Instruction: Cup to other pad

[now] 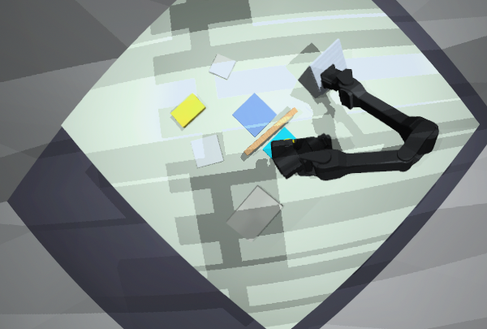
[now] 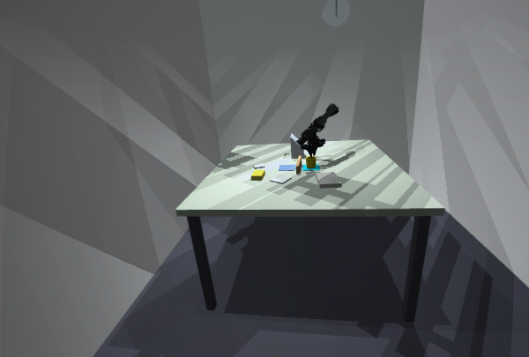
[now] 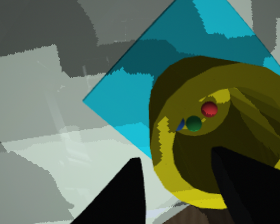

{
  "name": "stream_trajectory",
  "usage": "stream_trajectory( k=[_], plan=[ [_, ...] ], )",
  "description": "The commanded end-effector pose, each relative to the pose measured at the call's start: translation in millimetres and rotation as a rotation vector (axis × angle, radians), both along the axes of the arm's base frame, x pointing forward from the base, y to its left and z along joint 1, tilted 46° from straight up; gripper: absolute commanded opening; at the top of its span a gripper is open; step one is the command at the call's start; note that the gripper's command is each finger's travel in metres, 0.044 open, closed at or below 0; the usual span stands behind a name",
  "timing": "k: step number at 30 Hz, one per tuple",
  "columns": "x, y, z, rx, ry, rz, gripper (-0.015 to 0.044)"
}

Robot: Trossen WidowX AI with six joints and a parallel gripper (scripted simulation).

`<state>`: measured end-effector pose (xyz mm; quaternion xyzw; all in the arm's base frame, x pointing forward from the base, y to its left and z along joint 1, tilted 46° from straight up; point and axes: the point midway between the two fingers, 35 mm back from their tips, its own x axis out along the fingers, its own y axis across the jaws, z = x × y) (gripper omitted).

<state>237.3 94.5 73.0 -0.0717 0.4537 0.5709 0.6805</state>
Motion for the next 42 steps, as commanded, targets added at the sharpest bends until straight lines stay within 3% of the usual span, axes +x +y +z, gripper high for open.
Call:
stream_trajectory(
  k=[1,10,21,42],
  plan=[
    [1.1,-3.8,3.6,-0.004,-0.005,0.003,0.0147],
    [0.8,-12.2,11.9,-0.002,-0.003,0.002,0.0147],
    [0.9,-12.2,11.6,0.001,0.001,-0.001,0.0435],
    [6.4,-52.4,50.9,-0.001,-0.002,-0.004,0.0440]
  ],
)
